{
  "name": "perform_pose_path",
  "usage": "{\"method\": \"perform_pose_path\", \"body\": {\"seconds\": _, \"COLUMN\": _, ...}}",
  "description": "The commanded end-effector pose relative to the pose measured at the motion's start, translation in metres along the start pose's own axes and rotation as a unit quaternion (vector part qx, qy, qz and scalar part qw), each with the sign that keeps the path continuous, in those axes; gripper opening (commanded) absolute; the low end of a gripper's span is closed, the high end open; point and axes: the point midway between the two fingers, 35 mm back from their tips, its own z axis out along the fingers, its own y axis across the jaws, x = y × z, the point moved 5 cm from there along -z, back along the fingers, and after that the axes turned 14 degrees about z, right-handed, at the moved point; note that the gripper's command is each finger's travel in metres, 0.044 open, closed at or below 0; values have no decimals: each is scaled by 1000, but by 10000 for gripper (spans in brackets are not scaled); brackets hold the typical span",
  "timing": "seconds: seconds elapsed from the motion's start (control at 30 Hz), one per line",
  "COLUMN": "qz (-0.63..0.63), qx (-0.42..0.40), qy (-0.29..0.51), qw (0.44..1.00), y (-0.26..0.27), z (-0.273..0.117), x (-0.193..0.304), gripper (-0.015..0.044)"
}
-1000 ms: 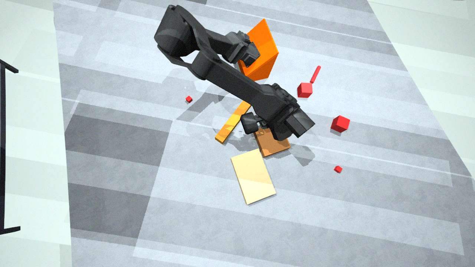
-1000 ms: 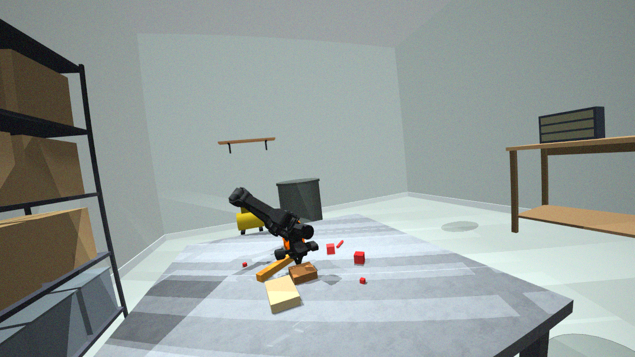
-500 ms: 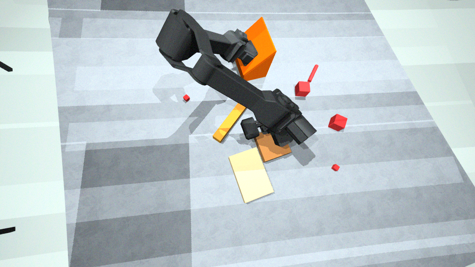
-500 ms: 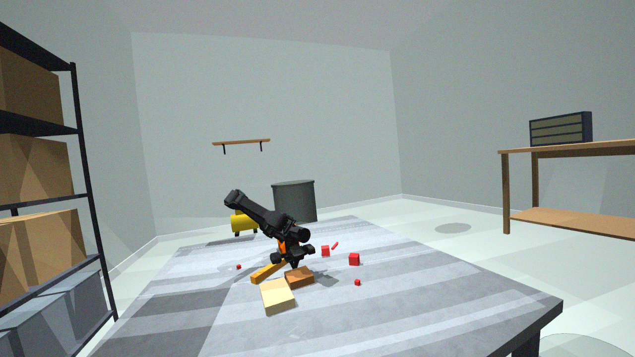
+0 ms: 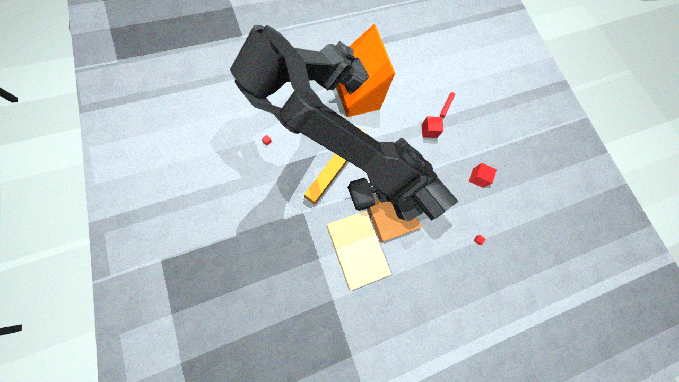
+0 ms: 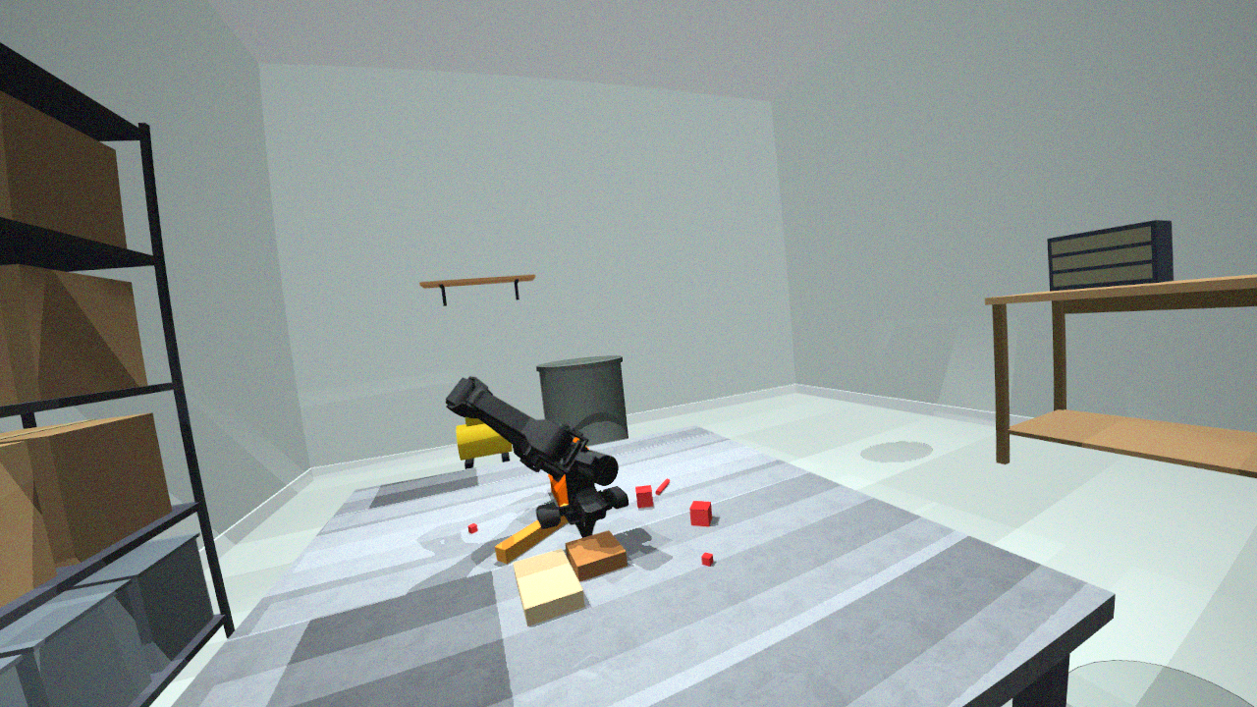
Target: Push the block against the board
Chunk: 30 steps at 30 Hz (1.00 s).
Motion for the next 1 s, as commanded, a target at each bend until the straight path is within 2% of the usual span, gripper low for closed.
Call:
{"method": "perform_pose_path", "body": {"seconds": 0.0, "qz": -1, "qx": 1, "qy": -2, "qw": 1000, "y": 2, "z": 1, "x": -8, "gripper": 0}}
{"method": "perform_pose_path", "body": {"seconds": 0.37, "qz": 0, "qx": 2, "qy": -2, "qw": 1000, "y": 5, "z": 2, "x": -23, "gripper": 0}}
{"method": "perform_pose_path", "body": {"seconds": 0.97, "qz": -1, "qx": 2, "qy": -2, "qw": 1000, "y": 0, "z": 2, "x": 2, "gripper": 0}}
